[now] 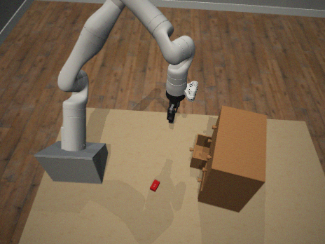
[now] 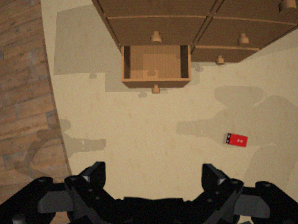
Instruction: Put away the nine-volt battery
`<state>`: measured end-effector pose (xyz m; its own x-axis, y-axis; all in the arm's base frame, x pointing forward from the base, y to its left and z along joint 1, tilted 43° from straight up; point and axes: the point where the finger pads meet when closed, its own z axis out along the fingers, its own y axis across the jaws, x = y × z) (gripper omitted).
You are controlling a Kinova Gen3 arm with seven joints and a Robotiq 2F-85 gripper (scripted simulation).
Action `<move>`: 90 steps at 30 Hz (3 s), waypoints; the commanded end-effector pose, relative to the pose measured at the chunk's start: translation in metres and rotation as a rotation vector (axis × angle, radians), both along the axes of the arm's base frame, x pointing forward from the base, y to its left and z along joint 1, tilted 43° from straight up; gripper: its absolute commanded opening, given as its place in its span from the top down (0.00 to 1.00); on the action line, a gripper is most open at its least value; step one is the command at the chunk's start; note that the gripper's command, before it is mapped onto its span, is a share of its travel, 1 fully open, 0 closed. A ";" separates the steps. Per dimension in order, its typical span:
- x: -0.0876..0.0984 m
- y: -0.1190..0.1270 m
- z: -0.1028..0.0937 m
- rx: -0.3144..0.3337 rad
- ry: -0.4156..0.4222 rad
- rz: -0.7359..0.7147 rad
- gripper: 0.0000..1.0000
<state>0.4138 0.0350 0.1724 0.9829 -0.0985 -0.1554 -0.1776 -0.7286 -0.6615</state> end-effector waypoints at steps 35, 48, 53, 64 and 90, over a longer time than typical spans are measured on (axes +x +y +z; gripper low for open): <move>0.082 0.058 -0.081 -0.037 0.075 -0.165 0.00; 0.082 0.058 -0.081 -0.037 0.075 -0.165 0.00; 0.082 0.058 -0.081 -0.037 0.075 -0.165 0.00; 0.082 0.058 -0.081 -0.037 0.075 -0.165 0.00; 0.082 0.058 -0.081 -0.037 0.075 -0.165 0.00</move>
<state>0.4949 0.0935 0.0906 0.9388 -0.2626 -0.2228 -0.3444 -0.7090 -0.6154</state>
